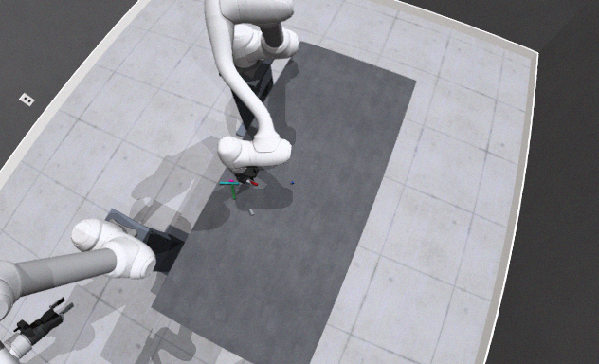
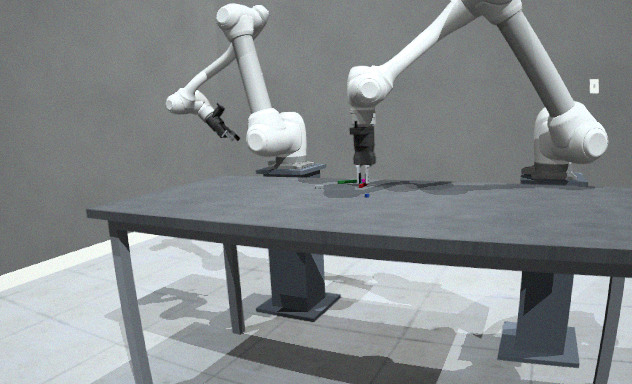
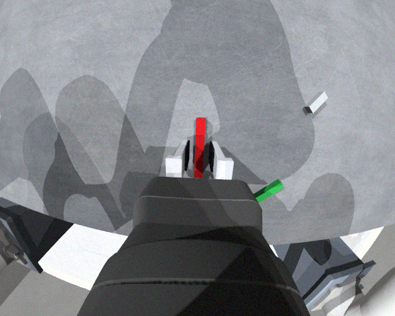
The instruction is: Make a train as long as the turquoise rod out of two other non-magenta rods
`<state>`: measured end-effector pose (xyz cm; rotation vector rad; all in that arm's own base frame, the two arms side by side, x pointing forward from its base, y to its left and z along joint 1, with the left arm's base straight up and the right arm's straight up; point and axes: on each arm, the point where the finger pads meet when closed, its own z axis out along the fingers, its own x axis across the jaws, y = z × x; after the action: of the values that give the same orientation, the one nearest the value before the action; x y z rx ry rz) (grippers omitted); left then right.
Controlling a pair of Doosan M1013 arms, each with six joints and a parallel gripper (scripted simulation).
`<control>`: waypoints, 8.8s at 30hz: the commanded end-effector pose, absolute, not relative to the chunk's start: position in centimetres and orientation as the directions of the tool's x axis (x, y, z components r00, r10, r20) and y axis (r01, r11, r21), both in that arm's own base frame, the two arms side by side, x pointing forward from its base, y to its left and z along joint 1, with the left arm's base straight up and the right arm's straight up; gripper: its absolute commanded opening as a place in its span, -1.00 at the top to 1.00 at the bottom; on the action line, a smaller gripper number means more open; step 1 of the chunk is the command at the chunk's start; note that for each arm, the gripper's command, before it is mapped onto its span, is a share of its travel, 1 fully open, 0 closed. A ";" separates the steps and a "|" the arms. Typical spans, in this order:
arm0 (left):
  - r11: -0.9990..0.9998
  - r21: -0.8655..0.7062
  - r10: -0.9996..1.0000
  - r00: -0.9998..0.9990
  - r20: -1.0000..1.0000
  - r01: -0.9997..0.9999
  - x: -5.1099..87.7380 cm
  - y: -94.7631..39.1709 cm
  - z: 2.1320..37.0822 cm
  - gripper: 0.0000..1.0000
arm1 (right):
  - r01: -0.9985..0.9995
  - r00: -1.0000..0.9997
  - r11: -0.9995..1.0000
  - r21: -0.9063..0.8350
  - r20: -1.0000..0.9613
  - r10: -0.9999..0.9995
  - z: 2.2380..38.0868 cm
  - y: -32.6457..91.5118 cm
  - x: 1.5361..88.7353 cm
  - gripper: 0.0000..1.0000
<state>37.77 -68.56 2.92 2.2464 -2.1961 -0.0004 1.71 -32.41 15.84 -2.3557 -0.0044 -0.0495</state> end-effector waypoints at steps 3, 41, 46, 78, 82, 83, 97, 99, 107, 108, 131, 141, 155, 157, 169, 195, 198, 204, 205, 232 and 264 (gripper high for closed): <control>-0.022 -0.001 -1.000 0.022 0.002 -1.000 37.8 -68.6 2.6 -0.07 | 0.018 0.999 -0.708 -0.706 0.038 -0.012 15.9 -32.4 1.7 -1.00; -0.022 -0.001 -1.000 0.022 0.002 -1.000 37.8 -68.6 2.2 -0.07 | 0.018 0.999 -0.708 -0.706 0.038 -0.012 15.9 -32.4 1.7 -1.00; -0.022 -0.001 -1.000 0.022 0.002 -1.000 37.8 -68.6 2.2 -0.07 | 0.018 0.999 -0.708 -0.706 0.038 -0.012 15.9 -32.4 1.7 -1.00; -0.022 -0.001 -1.000 0.022 0.002 -1.000 37.8 -68.6 2.2 0.52 | 0.018 0.999 -0.708 -0.706 0.038 -0.012 15.9 -32.4 1.7 -1.00; -0.022 -0.001 -1.000 0.022 0.002 -1.000 37.8 -68.6 2.2 0.52 | 0.018 0.999 -0.708 -0.706 0.038 -0.012 15.9 -32.4 1.7 -1.00; -0.022 -0.001 -1.000 0.022 0.002 -1.000 37.8 -68.6 2.2 0.52 | 0.018 0.999 -0.708 -0.706 0.038 -0.012 15.9 -32.4 1.7 -1.00; -0.022 -0.001 -1.000 0.022 0.002 -1.000 37.8 -68.6 6.1 0.52 | 0.018 0.999 -0.708 -0.706 0.038 -0.012 15.9 -32.4 1.7 -1.00; -0.022 -0.001 -1.000 0.022 0.002 -1.000 37.8 -68.6 7.7 0.52 | 0.018 0.999 -0.708 -0.706 0.038 -0.012 15.9 -32.4 1.7 -1.00; -0.022 -0.001 -1.000 0.022 0.002 -1.000 37.8 -68.6 11.5 0.52 | 0.018 0.999 -0.708 -0.706 0.038 -0.012 15.9 -32.4 1.7 -1.00; -0.022 -0.001 -1.000 0.022 0.002 -1.000 37.8 -68.6 11.8 0.52 | 0.018 0.999 -0.708 -0.706 0.038 -0.012 15.9 -32.4 1.7 -1.00; 0.311 -0.002 -0.951 -0.311 0.001 -0.951 43.1 -77.3 12.6 0.52 | 0.018 0.999 -0.708 -0.706 0.038 -0.012 15.9 -32.4 1.7 -1.00; 0.576 -0.002 -0.817 -0.576 0.001 -0.817 47.4 -83.9 12.5 0.52 | 0.018 0.999 -0.708 -0.706 0.038 -0.012 15.9 -32.4 1.7 -1.00; 0.663 -0.002 -0.748 -0.663 0.000 -0.748 48.9 -86.1 12.3 0.52 | 0.018 0.999 -0.708 -0.706 0.038 -0.012 15.9 -32.4 1.7 -1.00; 0.663 -0.002 -0.748 -0.663 0.000 -0.748 48.9 -86.1 12.3 0.52 | 0.018 0.999 -0.708 -0.706 0.038 -0.012 15.9 -32.4 1.7 -1.00; 0.663 -0.002 -0.748 -0.663 0.000 -0.748 48.9 -86.1 10.5 0.52 | 0.018 0.999 -0.708 -0.706 0.038 -0.012 15.9 -32.4 1.7 -1.00; 0.663 -0.002 -0.748 -0.663 0.000 -0.748 48.9 -86.2 3.5 0.52 | 0.018 0.999 -0.708 -0.706 0.038 -0.012 15.9 -32.4 1.7 -1.00; 0.663 -0.002 -0.748 -0.663 0.000 -0.748 48.9 -86.2 3.5 0.52 | 0.018 0.999 -0.708 -0.706 0.038 -0.012 15.9 -32.4 1.7 -1.00; 0.663 -0.002 -0.748 -0.663 0.000 -0.748 48.9 -86.2 3.5 0.52 | 0.018 0.999 -0.708 -0.706 0.038 -0.012 15.9 -32.4 1.7 -1.00; 0.663 -0.002 -0.748 -0.663 0.000 -0.748 48.9 -86.2 3.5 0.52 | 0.018 0.999 -0.708 -0.706 0.038 -0.012 15.9 -32.4 1.7 -1.00; 0.663 -0.002 -0.748 -0.663 0.000 -0.748 48.9 -86.2 3.5 0.52 | 0.018 0.999 -0.708 -0.706 0.038 -0.012 15.9 -32.4 1.7 -1.00; 0.663 -0.002 -0.748 -0.663 0.000 -0.748 48.9 -86.2 2.4 0.52 | 0.018 0.999 -0.708 -0.706 0.038 -0.012 15.9 -32.4 1.7 -1.00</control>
<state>48.84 -86.10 2.20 1.2890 -2.8648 -0.0003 1.71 -32.41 15.84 -2.3557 -0.0044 -0.0495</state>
